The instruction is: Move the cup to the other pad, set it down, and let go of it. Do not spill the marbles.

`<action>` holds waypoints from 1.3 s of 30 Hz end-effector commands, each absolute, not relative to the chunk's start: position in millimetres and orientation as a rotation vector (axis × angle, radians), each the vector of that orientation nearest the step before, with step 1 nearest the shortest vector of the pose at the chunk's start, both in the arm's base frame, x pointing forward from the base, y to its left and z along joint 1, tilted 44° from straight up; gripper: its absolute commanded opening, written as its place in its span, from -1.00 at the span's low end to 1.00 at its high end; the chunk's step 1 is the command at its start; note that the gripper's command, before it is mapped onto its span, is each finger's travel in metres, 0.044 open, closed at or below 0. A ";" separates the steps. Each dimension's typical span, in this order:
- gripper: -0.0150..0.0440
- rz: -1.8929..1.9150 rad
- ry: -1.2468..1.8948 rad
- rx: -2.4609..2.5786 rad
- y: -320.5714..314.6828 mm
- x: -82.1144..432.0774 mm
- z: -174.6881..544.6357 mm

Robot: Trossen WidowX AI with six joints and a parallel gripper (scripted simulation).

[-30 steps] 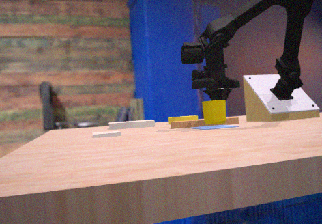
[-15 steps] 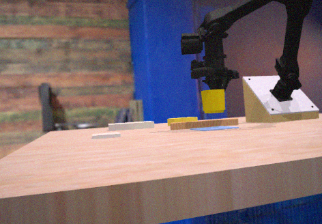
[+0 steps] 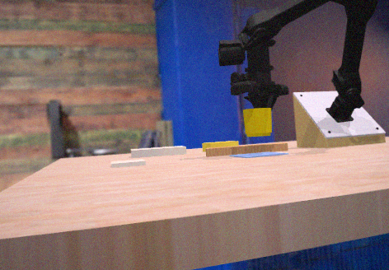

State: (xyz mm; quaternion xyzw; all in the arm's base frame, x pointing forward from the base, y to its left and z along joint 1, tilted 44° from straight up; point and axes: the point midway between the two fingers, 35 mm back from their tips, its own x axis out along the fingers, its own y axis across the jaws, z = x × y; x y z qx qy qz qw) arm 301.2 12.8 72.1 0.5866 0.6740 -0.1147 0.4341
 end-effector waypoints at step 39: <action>-0.49 -0.289 1.668 1.450 -68.5 281.1 -1.2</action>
